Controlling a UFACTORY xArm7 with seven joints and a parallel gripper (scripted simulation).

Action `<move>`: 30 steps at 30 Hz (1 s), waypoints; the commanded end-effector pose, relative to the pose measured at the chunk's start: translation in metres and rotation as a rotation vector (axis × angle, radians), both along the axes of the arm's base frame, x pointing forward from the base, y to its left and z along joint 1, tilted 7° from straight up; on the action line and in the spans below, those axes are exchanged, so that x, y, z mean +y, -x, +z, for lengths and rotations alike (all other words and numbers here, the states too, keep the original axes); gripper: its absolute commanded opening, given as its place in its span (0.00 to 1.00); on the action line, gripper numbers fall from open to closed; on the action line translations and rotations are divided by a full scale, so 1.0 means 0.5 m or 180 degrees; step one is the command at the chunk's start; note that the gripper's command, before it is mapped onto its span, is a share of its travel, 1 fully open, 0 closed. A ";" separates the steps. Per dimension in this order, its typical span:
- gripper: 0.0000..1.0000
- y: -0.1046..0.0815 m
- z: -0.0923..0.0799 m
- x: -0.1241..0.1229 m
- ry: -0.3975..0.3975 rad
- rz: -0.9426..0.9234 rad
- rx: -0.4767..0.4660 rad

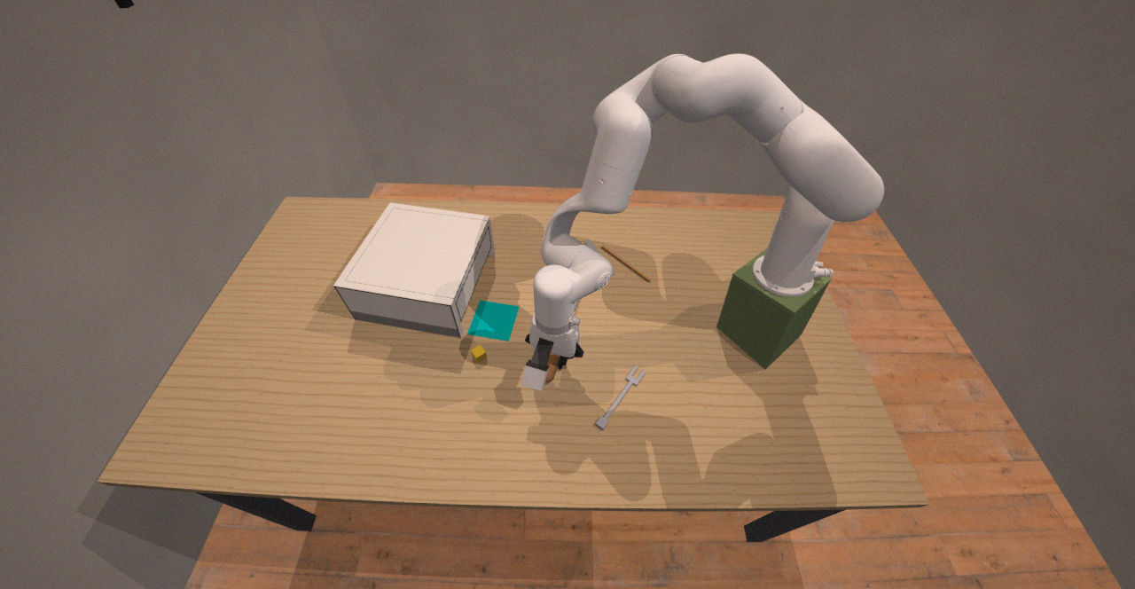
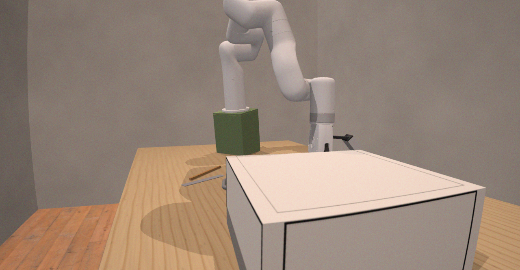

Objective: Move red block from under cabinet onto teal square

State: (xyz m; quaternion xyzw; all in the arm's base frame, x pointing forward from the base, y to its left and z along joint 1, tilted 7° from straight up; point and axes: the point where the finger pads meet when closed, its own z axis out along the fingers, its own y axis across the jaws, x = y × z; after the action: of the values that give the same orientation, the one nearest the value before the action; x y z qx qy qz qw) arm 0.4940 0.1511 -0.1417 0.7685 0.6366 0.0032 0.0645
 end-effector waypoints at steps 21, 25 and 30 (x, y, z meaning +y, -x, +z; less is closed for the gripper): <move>0.00 0.020 0.006 -0.051 0.0053 0.0654 0.0049; 0.00 0.027 0.007 -0.067 0.0071 0.0850 0.0068; 0.00 0.033 0.008 -0.080 0.0085 0.1011 0.0083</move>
State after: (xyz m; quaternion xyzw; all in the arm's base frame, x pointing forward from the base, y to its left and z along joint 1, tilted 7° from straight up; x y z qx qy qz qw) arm 0.4789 0.1172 -0.1400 0.6789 0.7312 -0.0056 0.0656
